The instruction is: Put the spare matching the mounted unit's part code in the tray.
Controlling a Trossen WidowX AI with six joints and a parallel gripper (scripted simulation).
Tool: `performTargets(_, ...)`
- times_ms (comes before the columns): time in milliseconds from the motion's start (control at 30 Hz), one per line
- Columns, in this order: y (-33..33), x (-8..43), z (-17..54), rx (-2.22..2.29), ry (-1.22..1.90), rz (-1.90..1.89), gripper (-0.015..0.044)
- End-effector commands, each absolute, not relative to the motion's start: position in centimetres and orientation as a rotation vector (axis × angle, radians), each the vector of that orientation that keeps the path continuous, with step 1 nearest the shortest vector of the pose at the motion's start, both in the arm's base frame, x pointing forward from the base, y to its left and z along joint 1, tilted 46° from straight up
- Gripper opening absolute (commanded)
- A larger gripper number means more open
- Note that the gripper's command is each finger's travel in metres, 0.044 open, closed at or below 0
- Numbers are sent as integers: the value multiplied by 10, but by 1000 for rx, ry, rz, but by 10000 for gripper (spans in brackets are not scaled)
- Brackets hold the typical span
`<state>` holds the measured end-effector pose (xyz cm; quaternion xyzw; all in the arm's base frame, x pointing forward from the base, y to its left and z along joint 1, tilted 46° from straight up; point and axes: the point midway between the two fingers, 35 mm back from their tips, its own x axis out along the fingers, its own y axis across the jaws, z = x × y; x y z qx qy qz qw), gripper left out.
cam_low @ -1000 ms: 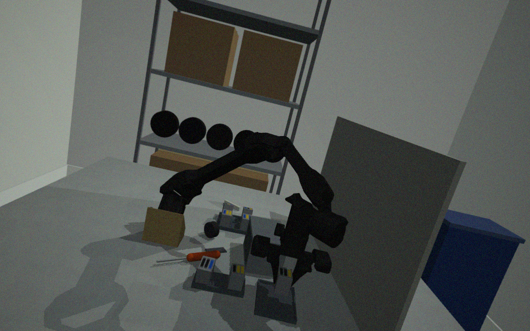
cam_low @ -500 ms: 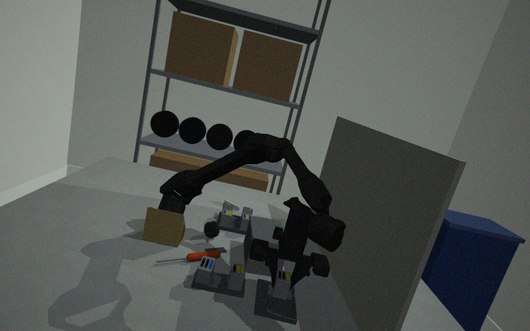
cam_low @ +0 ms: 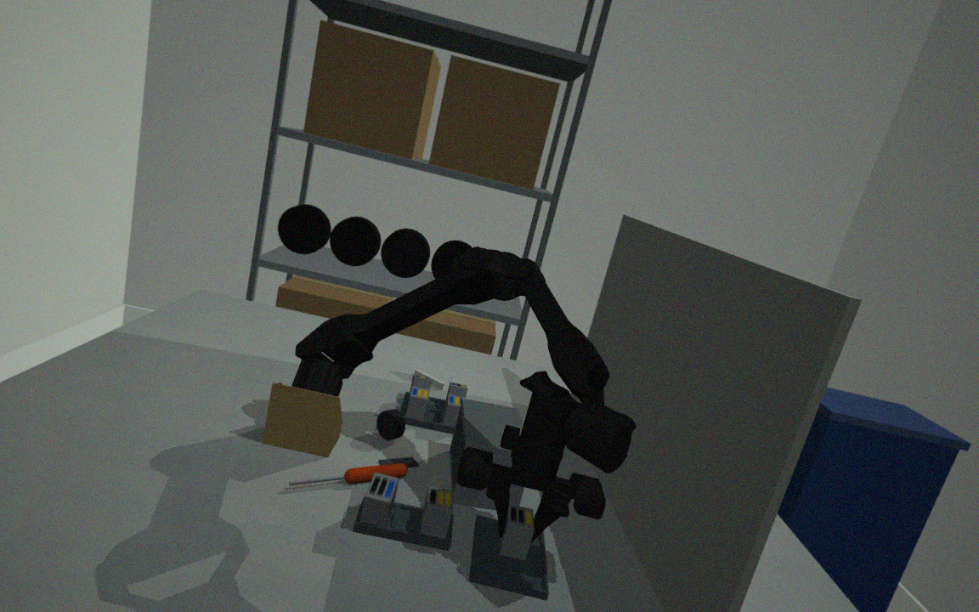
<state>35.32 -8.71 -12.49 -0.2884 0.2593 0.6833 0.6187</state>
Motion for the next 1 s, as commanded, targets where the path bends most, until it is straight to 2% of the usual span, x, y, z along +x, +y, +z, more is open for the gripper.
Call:
performTargets(0, -84, 353, -126, -658, 594, 1568, 0)
performTargets(200, -81, 352, -129, -657, 594, 1568, 0)
performTargets(767, -83, 352, -128, -663, 596, 1572, 440)
performTargets(967, -133, 360, -81, -662, 599, 1568, 440)
